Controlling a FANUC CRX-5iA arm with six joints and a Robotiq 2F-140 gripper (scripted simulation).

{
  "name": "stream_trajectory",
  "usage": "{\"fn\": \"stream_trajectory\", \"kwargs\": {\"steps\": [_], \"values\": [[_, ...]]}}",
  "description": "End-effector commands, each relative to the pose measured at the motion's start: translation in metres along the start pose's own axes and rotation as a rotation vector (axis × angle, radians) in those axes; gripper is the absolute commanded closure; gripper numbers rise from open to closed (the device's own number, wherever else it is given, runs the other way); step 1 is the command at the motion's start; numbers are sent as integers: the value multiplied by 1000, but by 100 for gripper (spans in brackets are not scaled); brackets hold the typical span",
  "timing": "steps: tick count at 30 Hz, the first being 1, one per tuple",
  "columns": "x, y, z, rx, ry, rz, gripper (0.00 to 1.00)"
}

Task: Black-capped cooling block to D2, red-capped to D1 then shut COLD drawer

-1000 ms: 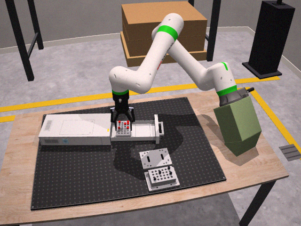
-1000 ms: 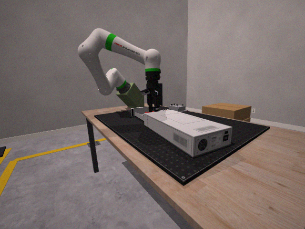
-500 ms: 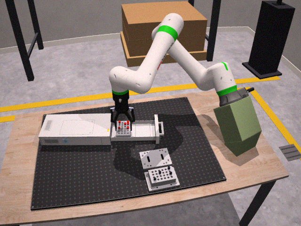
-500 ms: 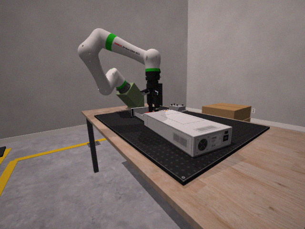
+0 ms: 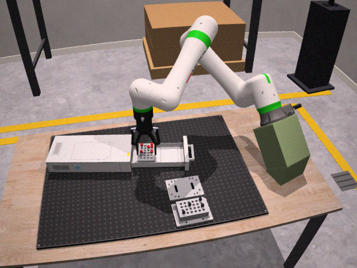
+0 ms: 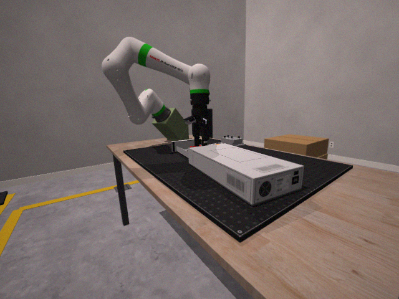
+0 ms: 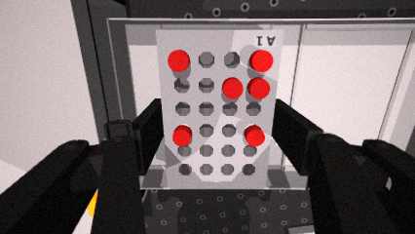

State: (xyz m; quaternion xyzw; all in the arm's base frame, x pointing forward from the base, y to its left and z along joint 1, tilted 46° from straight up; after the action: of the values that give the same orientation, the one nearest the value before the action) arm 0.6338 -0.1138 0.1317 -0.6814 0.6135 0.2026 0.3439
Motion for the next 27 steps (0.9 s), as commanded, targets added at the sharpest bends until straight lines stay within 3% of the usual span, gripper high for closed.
{"fn": "stream_trajectory", "kwargs": {"steps": [1,27], "values": [[-1,-1,0,0,0,-2,90],[-7,-1,0,0,0,-2,90]]}}
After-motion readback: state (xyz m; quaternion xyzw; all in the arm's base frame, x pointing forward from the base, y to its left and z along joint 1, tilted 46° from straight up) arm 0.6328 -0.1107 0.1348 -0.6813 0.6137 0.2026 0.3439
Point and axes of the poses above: the point where the finger pads meet when closed, its own x axis out along the fingers, its own y axis across the jaws, z = x × y, the point moved 6 cm from there along -x, back along the fingers, and after that the axes turned 9 degrees about -x, right-handed, at the moved point
